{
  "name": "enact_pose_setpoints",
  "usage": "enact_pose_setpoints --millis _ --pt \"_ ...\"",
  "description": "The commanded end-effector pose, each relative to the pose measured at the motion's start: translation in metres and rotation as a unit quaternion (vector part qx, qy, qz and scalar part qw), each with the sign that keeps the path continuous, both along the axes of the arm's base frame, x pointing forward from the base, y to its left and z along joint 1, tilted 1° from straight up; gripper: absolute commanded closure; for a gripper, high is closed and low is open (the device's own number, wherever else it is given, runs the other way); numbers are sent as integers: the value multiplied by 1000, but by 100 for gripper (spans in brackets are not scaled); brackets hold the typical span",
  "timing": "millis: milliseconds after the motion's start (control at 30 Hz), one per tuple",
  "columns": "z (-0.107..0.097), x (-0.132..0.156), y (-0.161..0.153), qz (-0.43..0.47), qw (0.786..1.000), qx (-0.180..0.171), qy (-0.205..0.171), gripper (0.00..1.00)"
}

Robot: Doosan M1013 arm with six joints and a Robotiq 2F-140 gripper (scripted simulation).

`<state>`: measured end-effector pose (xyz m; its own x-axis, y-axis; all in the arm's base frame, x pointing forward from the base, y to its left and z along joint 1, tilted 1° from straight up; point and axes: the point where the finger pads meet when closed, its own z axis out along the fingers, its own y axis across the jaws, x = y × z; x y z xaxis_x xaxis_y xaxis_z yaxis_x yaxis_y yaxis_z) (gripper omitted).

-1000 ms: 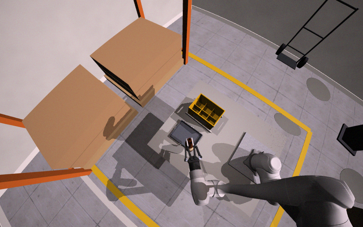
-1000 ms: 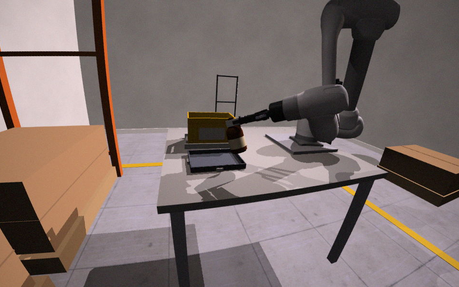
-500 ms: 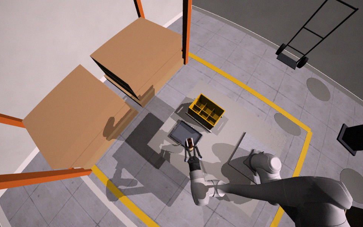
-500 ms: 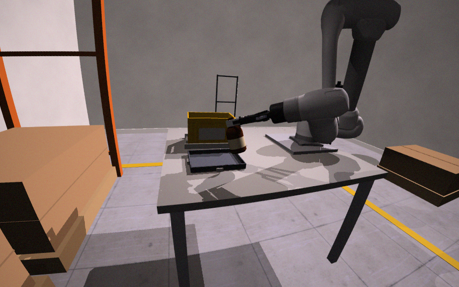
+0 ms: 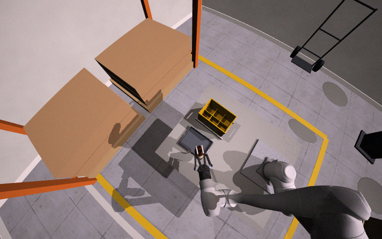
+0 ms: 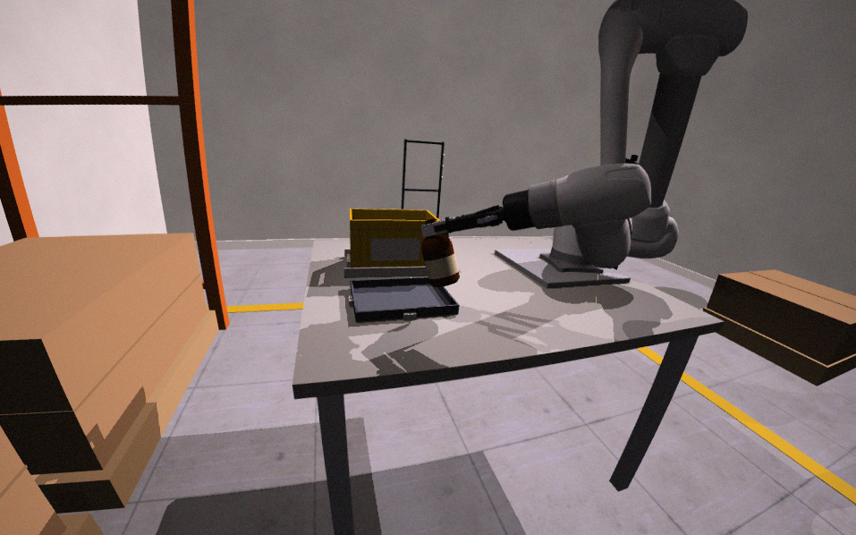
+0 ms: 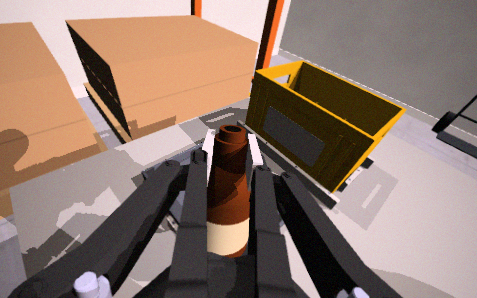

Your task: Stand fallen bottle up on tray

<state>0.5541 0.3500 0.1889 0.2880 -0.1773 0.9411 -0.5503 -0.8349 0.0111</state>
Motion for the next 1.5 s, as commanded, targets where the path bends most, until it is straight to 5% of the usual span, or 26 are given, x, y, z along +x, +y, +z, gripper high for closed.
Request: enact_pose_setpoints --millis 0,1467 --pt "0 0 0 0 1000 0 0 90" --pt "0 6 -8 0 1000 0 0 90"
